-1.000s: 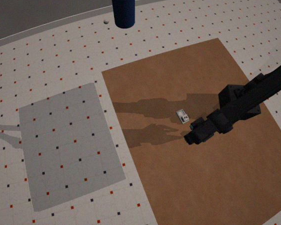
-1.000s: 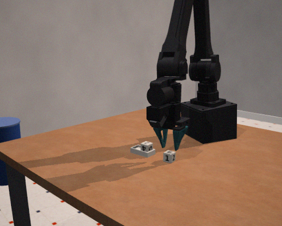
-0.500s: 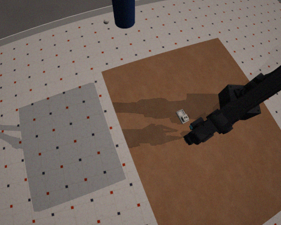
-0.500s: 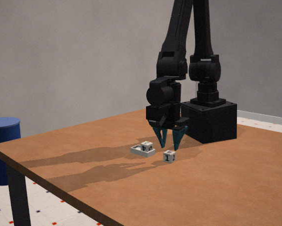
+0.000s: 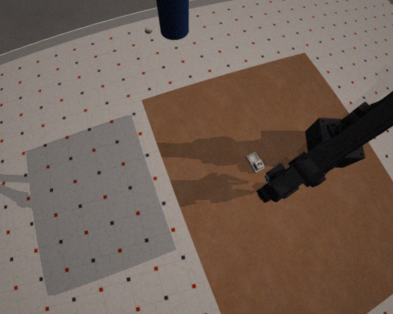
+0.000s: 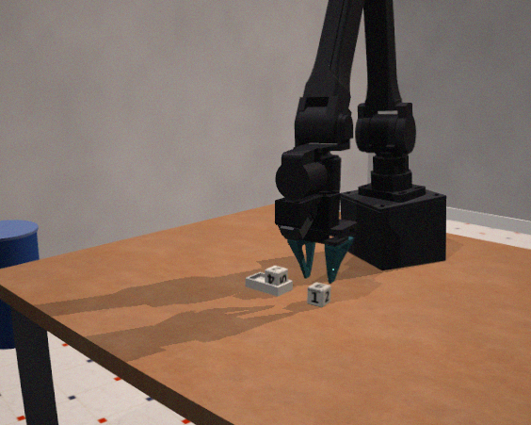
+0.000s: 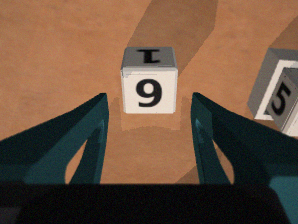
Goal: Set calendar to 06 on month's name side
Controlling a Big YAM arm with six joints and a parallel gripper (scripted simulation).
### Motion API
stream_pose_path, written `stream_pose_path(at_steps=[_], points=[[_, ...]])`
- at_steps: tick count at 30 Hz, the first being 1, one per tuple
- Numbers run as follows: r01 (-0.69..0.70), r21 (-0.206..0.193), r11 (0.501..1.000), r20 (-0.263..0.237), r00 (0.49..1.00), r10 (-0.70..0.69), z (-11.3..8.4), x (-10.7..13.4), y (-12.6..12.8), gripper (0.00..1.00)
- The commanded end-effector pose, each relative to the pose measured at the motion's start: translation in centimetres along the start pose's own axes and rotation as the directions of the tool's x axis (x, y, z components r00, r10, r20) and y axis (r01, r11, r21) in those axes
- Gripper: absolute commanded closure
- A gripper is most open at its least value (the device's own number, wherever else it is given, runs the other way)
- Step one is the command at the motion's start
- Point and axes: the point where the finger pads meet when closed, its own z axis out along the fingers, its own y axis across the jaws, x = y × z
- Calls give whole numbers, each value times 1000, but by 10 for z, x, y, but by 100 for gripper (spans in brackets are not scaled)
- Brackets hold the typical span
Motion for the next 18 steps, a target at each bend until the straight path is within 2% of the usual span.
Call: stream_pose_path(at_steps=[1, 10, 13, 15, 18], points=[[-2, 1, 1000, 25, 1000, 2, -1, -18, -5, 55], [-2, 1, 1000, 25, 1000, 2, -1, -18, -5, 55], [-1, 2, 1000, 11, 1000, 1, -3, -16, -5, 55], [-5, 1, 1000, 45, 999, 5, -16, -24, -5, 55], [-5, 1, 1000, 46, 999, 5, -19, -24, -5, 55]])
